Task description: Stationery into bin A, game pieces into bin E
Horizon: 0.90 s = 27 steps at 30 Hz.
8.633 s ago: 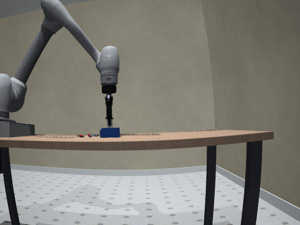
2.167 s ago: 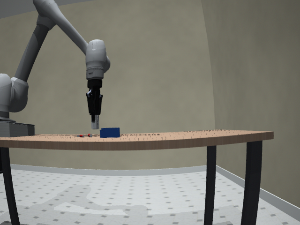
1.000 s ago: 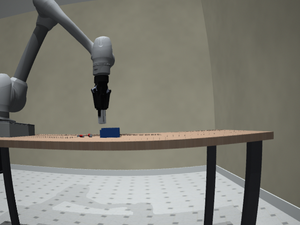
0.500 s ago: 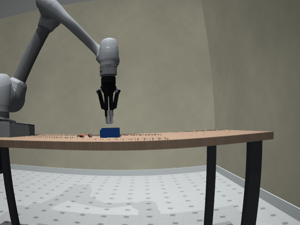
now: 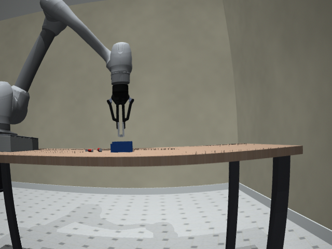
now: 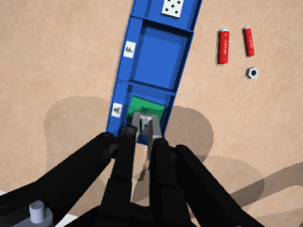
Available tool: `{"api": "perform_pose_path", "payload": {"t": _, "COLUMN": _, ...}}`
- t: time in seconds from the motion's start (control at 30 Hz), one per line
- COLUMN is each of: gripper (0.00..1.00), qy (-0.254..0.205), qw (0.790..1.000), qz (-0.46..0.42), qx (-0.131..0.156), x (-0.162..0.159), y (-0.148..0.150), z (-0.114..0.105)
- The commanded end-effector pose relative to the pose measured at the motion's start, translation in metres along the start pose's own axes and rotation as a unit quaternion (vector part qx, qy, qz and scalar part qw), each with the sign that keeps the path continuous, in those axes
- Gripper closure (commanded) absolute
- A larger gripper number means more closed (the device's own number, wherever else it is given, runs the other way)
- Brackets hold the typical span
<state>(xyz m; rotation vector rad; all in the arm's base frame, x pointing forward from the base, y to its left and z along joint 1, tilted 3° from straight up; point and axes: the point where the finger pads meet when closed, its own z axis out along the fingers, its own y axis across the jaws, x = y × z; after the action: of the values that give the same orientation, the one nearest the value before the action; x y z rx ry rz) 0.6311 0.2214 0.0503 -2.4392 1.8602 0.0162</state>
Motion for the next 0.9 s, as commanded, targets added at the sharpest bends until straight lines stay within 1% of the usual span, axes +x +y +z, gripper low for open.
{"api": "perform_pose_path", "payload": {"t": 0.0, "gripper": 0.94, "qy": 0.008, "qw": 1.0, "qz": 0.024, "qx": -0.002, "x": 0.0, "y": 0.0, "z": 0.0}}
{"api": "perform_pose_path", "payload": {"t": 0.47, "gripper": 0.94, "qy": 0.008, "qw": 1.0, "qz": 0.024, "qx": -0.002, "x": -0.001, "y": 0.0, "z": 0.0}}
{"api": "perform_pose_path", "payload": {"t": 0.57, "gripper": 0.94, "qy": 0.008, "qw": 1.0, "qz": 0.024, "qx": -0.002, "x": -0.001, "y": 0.0, "z": 0.006}}
{"api": "perform_pose_path", "payload": {"t": 0.63, "gripper": 0.94, "qy": 0.008, "qw": 1.0, "qz": 0.024, "qx": -0.002, "x": -0.001, "y": 0.0, "z": 0.006}}
{"api": "perform_pose_path", "payload": {"t": 0.87, "gripper": 0.94, "qy": 0.008, "qw": 1.0, "qz": 0.024, "qx": -0.002, "x": 0.0, "y": 0.0, "z": 0.02}}
